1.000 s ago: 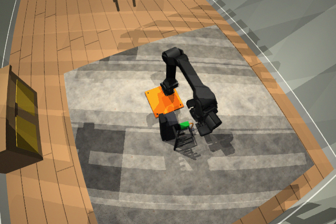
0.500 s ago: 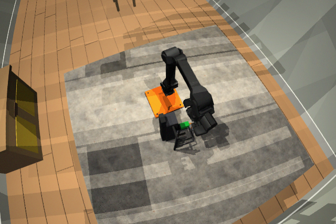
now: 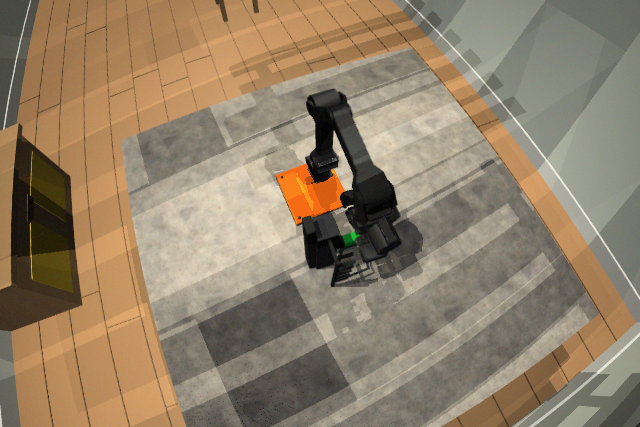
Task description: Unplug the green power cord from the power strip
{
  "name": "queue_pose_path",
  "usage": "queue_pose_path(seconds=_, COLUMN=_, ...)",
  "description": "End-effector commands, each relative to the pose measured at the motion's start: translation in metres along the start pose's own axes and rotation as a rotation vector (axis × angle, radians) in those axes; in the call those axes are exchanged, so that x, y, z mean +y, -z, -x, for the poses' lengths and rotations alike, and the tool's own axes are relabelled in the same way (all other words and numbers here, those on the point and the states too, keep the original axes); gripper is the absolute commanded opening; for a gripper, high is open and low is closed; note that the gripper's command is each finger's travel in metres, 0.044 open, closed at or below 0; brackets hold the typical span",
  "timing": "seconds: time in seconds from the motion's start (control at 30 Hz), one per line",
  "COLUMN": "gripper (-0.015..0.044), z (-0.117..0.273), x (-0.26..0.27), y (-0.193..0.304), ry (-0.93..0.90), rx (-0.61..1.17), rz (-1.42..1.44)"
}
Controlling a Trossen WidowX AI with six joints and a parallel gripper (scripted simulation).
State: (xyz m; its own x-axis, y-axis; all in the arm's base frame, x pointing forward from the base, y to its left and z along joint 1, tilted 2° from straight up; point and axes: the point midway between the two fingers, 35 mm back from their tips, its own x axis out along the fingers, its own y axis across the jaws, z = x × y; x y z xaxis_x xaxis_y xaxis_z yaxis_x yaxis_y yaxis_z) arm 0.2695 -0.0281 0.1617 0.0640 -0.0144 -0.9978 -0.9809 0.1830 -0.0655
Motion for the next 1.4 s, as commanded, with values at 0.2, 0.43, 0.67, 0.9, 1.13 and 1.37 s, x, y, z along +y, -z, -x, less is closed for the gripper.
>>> queue_pose_path(seconds=0.2, gripper=0.0160, z=0.000, x=0.001, y=0.011, ry=-0.002, rx=0.002, rz=0.004)
queue_pose_path(seconds=0.43, gripper=0.0160, z=-0.009, x=0.001, y=0.011, ry=-0.002, rx=0.002, rz=0.004)
queue_pose_path(seconds=0.67, gripper=0.0081, z=-0.009, x=0.002, y=0.011, ry=-0.005, rx=0.002, rz=-0.001)
queue_pose_path(seconds=0.9, gripper=0.0015, z=-0.009, x=0.002, y=0.011, ry=-0.005, rx=0.002, rz=-0.001)
queue_pose_path(seconds=1.13, gripper=0.0000, z=-0.009, x=0.002, y=0.007, ry=-0.004, rx=0.002, rz=-0.001)
queue_pose_path(seconds=1.37, gripper=0.0000, z=-0.009, x=0.000, y=-0.004, ry=-0.004, rx=0.001, rz=0.000)
